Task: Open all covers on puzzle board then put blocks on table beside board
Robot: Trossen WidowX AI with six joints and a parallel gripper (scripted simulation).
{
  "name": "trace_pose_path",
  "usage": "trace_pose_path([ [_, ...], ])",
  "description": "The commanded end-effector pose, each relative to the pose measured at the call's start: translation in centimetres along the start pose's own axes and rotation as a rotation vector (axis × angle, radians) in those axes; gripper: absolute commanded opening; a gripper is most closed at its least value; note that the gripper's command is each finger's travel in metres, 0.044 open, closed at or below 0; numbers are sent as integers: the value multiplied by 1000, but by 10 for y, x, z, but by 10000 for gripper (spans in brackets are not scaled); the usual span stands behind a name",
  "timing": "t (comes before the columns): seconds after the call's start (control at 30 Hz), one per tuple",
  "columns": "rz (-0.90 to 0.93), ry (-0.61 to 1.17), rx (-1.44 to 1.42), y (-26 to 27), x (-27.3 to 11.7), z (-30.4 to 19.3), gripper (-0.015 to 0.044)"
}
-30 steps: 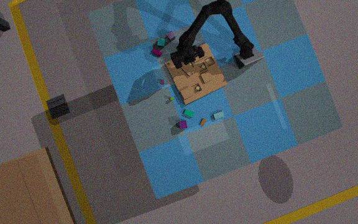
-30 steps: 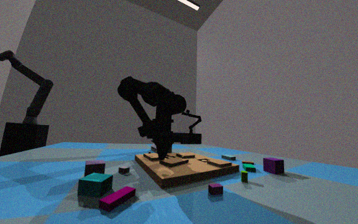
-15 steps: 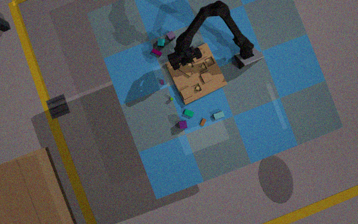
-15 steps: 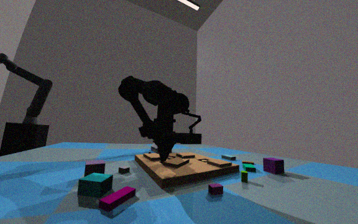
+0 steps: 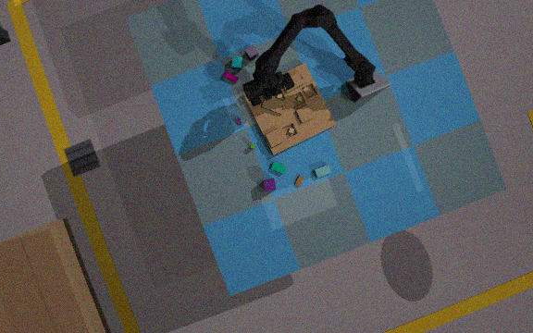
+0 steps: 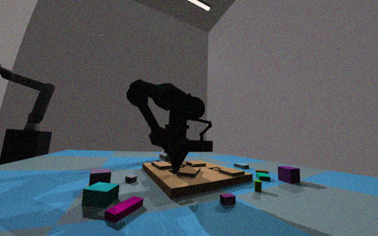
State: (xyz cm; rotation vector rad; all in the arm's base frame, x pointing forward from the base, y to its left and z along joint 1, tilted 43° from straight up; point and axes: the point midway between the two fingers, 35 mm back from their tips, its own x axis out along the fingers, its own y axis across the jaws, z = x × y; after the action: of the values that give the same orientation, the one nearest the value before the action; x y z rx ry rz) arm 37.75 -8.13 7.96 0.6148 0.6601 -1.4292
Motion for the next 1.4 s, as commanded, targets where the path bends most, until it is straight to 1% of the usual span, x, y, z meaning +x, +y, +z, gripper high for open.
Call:
trace_pose_path([
  [0.0,-7,-4,-3,2,2,-2,0],
  [1.37,-6,-3,-1,39,2,-29,0],
])
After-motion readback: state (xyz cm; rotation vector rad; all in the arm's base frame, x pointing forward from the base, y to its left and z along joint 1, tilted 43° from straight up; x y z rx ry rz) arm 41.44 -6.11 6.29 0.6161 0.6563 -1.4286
